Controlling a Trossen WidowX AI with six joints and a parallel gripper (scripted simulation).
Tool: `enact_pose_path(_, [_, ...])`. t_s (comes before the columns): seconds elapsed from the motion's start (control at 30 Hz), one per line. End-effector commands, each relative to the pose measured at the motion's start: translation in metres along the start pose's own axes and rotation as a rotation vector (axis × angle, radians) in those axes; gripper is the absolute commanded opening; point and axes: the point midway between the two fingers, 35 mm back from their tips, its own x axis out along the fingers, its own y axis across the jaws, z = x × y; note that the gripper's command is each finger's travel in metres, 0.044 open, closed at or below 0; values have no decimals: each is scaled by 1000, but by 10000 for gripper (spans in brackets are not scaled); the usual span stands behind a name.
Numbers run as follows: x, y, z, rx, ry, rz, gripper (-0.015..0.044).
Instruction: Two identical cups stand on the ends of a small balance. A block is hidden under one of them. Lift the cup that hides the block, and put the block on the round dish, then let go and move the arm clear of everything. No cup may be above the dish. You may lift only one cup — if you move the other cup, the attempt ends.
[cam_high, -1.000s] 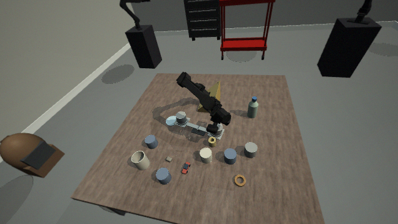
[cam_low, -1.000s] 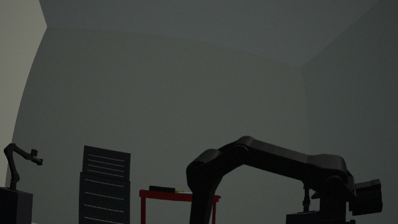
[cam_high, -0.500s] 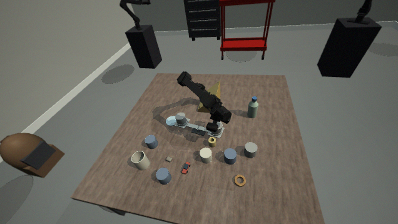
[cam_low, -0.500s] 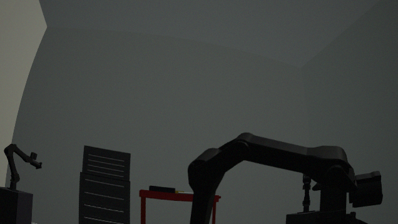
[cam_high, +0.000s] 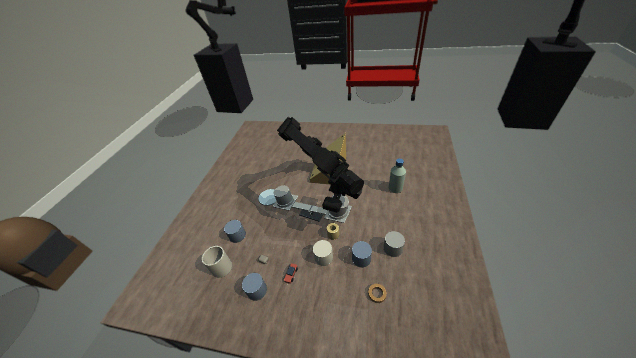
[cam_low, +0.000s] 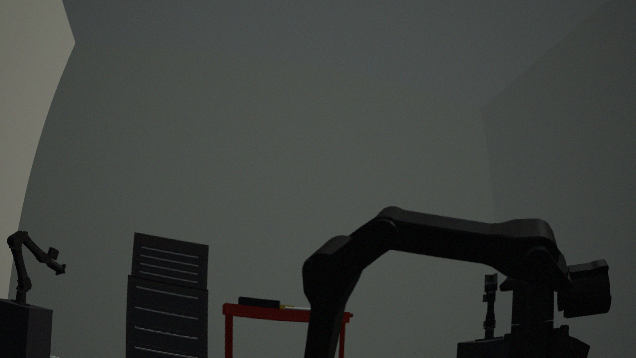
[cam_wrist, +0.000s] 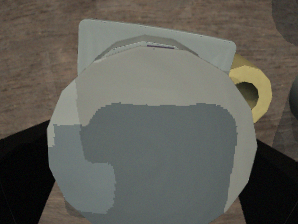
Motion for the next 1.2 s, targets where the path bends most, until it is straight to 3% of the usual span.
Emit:
enact_pose_path(0.0, [-12, -2, 7, 8, -30, -13, 0])
enact_pose_path(1.17, [-58, 2, 3, -14, -32, -20, 0])
